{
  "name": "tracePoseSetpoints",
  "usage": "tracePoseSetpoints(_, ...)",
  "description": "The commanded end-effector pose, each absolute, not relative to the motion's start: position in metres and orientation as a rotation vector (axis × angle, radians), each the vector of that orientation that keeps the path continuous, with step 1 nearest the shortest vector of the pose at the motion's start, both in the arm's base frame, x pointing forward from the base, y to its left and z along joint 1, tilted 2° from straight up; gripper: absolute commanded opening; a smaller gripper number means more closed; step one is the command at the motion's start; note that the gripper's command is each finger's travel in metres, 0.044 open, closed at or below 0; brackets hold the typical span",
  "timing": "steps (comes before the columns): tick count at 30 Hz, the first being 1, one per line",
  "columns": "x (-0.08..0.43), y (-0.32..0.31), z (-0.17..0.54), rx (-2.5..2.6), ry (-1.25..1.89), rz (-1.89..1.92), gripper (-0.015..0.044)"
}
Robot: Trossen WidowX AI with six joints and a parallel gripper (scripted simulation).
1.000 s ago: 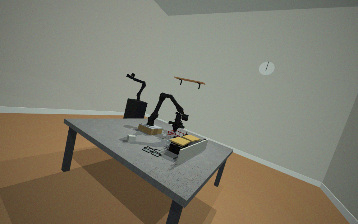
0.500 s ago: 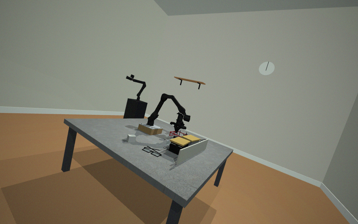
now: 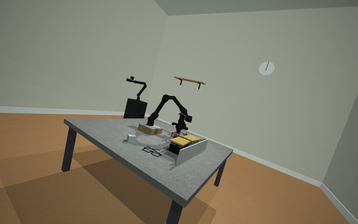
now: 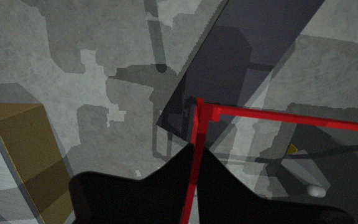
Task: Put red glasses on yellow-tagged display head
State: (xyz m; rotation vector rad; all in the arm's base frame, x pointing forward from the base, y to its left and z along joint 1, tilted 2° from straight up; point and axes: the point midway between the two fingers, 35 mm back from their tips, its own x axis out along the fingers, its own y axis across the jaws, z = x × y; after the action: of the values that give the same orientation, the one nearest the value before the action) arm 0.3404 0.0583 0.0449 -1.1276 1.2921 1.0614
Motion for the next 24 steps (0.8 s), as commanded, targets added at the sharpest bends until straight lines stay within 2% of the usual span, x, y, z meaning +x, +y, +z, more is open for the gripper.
tracePoseSetpoints(1,0.345,0.057,0.043,-1.134,1.301,1.066,0.0)
tracePoseSetpoints(24,0.38,0.052,0.043,-1.135,1.299,1.064,0.0)
